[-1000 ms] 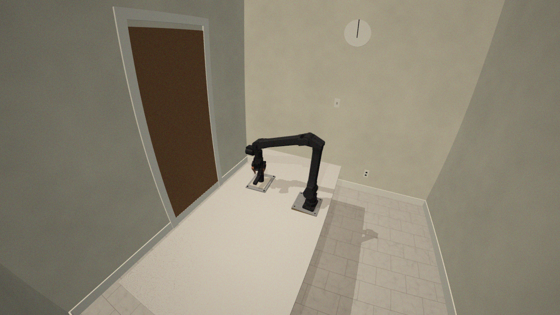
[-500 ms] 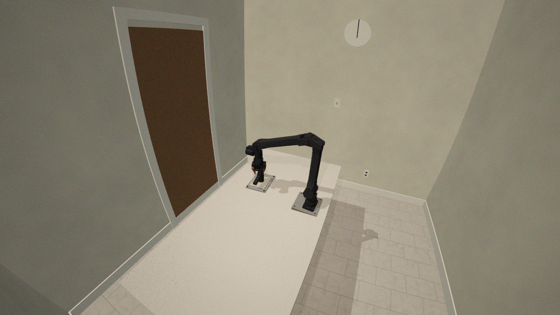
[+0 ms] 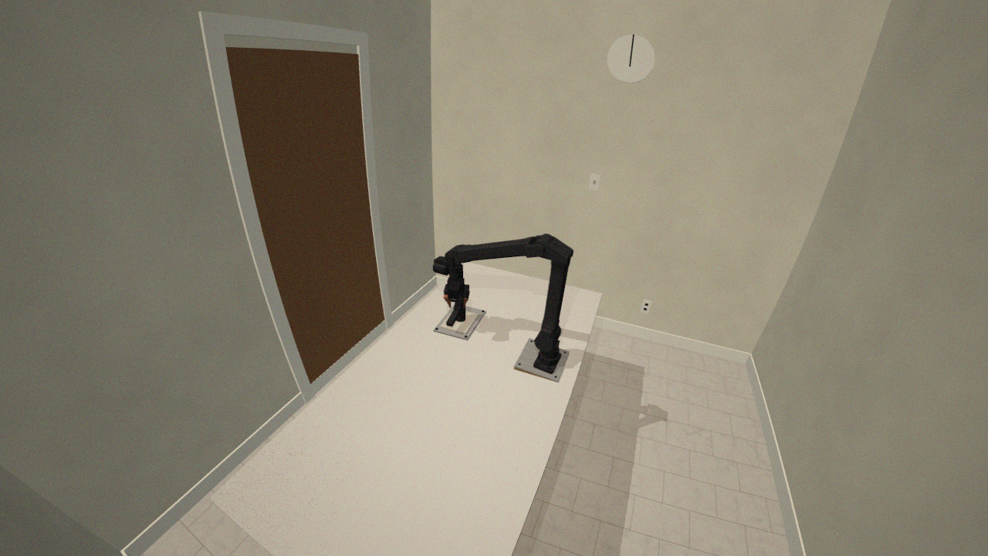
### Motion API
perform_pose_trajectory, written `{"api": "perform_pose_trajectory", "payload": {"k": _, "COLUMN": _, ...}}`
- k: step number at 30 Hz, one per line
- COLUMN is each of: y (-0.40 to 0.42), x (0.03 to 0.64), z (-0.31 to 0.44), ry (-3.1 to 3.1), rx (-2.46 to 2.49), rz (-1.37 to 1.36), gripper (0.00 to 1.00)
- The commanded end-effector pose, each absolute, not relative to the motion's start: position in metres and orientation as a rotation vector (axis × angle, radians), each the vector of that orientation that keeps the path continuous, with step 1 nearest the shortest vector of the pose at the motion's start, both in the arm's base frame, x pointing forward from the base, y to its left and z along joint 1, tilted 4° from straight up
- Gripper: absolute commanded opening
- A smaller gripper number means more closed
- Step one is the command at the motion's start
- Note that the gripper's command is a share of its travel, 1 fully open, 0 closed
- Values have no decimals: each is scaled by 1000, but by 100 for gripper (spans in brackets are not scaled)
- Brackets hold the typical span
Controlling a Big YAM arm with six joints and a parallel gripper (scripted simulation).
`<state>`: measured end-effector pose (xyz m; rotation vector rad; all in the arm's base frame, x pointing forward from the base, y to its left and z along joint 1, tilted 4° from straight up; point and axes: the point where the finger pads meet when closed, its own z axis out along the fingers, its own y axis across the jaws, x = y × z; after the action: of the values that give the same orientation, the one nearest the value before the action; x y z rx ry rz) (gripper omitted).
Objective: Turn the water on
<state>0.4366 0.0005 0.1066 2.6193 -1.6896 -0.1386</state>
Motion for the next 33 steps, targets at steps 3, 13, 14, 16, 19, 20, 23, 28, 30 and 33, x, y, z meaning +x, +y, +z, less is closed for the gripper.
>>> {"api": "perform_pose_trajectory", "payload": {"k": 3, "y": -7, "x": 456, "z": 120, "ry": -1721, "rx": 2637, "rz": -67, "gripper": 62}}
{"api": "perform_pose_trajectory", "payload": {"k": 13, "y": -7, "x": 457, "z": 120, "ry": -1721, "rx": 2637, "rz": -65, "gripper": 62}}
{"api": "perform_pose_trajectory", "payload": {"k": 14, "y": -7, "x": 457, "z": 120, "ry": -1721, "rx": 2637, "rz": -65, "gripper": 62}}
{"api": "perform_pose_trajectory", "payload": {"k": 16, "y": -7, "x": 457, "z": 120, "ry": -1721, "rx": 2637, "rz": -65, "gripper": 62}}
{"api": "perform_pose_trajectory", "payload": {"k": 19, "y": -7, "x": 457, "z": 120, "ry": -1721, "rx": 2638, "rz": -65, "gripper": 62}}
{"api": "perform_pose_trajectory", "payload": {"k": 20, "y": -7, "x": 457, "z": 120, "ry": -1721, "rx": 2638, "rz": -65, "gripper": 62}}
{"api": "perform_pose_trajectory", "payload": {"k": 23, "y": -7, "x": 457, "z": 120, "ry": -1721, "rx": 2638, "rz": -65, "gripper": 62}}
{"api": "perform_pose_trajectory", "payload": {"k": 28, "y": -7, "x": 457, "z": 121, "ry": -1721, "rx": 2638, "rz": -65, "gripper": 0}}
{"api": "perform_pose_trajectory", "payload": {"k": 30, "y": -7, "x": 457, "z": 121, "ry": -1721, "rx": 2638, "rz": -66, "gripper": 0}}
{"api": "perform_pose_trajectory", "payload": {"k": 33, "y": -7, "x": 456, "z": 121, "ry": -1720, "rx": 2638, "rz": -66, "gripper": 0}}
